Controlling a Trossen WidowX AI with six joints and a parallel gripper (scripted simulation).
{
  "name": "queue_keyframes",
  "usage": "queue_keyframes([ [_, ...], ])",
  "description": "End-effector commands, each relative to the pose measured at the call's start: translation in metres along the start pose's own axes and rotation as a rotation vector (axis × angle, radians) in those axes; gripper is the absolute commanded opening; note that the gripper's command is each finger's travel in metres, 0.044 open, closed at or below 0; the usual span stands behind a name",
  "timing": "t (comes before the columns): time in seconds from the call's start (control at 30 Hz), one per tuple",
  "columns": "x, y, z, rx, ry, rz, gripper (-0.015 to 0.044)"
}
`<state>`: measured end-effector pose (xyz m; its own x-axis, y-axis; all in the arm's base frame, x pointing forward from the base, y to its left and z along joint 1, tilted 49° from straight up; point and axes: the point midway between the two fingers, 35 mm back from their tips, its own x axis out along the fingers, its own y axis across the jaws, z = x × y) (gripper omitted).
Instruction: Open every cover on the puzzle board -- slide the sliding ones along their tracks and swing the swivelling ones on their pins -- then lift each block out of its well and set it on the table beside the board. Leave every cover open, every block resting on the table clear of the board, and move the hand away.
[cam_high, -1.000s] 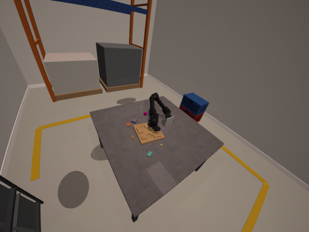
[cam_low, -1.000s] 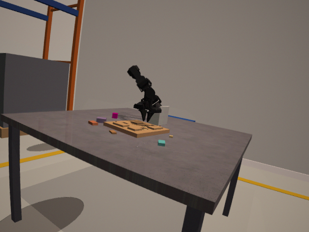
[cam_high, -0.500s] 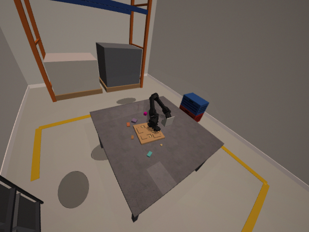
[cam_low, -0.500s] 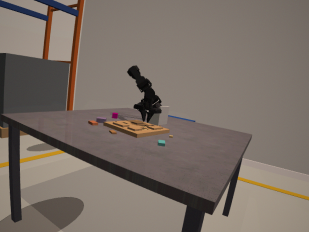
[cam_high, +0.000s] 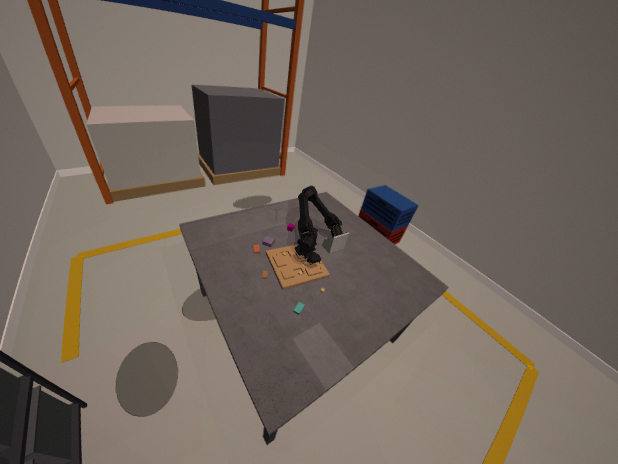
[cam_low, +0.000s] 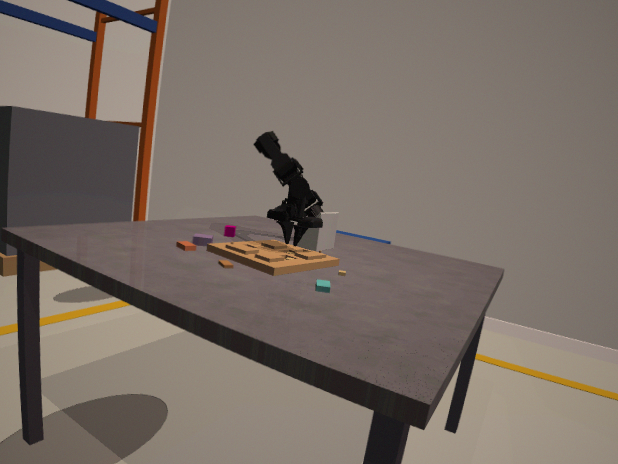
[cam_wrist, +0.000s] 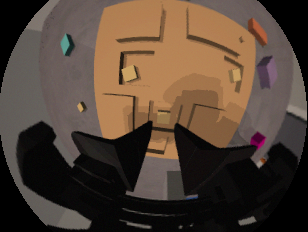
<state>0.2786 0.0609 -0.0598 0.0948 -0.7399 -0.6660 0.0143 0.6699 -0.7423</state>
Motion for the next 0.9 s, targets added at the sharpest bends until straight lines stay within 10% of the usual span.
queue_keyframes([
  [0.0,0.006,-0.001,-0.001,-0.005,0.002,-0.004,0.0144],
  [0.87,0.021,-0.001,-0.001,-0.005,0.002,-0.005,0.0144],
])
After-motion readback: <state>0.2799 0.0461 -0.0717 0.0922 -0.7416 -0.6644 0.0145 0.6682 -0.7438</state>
